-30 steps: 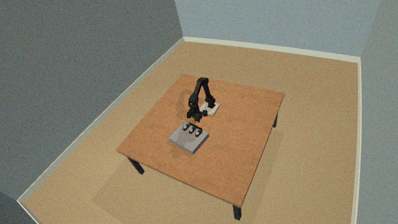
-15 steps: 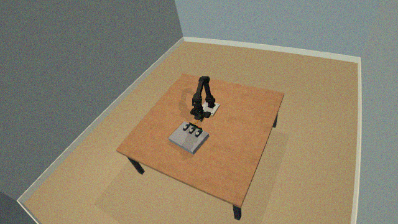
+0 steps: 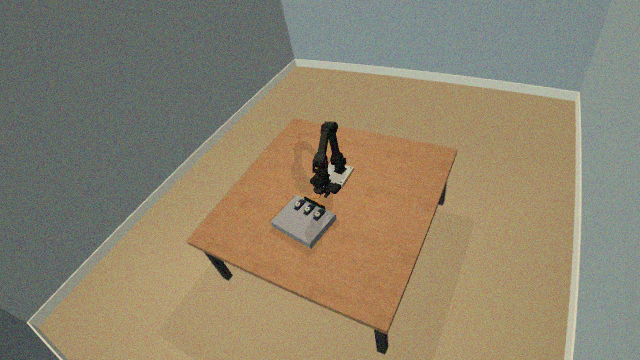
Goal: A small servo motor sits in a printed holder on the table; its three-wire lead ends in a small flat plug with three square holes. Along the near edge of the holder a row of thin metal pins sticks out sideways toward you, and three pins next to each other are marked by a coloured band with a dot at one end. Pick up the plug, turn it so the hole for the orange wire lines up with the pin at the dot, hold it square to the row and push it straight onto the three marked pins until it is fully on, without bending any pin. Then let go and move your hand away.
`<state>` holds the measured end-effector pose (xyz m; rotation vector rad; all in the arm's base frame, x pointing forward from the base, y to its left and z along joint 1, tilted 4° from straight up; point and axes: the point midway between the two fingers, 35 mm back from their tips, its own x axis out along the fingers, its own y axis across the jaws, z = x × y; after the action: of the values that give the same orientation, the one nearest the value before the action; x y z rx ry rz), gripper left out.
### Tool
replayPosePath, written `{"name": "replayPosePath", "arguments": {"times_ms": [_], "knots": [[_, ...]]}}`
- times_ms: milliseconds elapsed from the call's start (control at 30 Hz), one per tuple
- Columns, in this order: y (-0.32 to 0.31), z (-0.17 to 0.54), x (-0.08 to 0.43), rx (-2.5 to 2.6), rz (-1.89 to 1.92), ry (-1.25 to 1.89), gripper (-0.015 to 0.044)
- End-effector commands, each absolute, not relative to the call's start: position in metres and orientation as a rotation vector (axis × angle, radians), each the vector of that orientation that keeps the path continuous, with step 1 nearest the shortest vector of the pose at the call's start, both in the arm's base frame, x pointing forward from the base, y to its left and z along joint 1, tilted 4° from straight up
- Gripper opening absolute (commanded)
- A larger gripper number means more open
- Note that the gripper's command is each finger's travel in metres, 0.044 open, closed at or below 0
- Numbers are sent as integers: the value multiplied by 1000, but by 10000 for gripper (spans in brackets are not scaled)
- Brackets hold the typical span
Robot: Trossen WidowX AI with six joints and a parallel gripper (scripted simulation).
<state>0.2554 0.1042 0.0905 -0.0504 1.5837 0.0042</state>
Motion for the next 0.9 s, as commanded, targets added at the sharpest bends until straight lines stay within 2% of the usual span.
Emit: {"name": "replayPosePath", "arguments": {"times_ms": [0,500,867], "knots": [[104,75,253,-35,-9,1591,0],[102,79,286,-35,-9,1588,0],[104,78,292,-35,-9,1587,0]]}}
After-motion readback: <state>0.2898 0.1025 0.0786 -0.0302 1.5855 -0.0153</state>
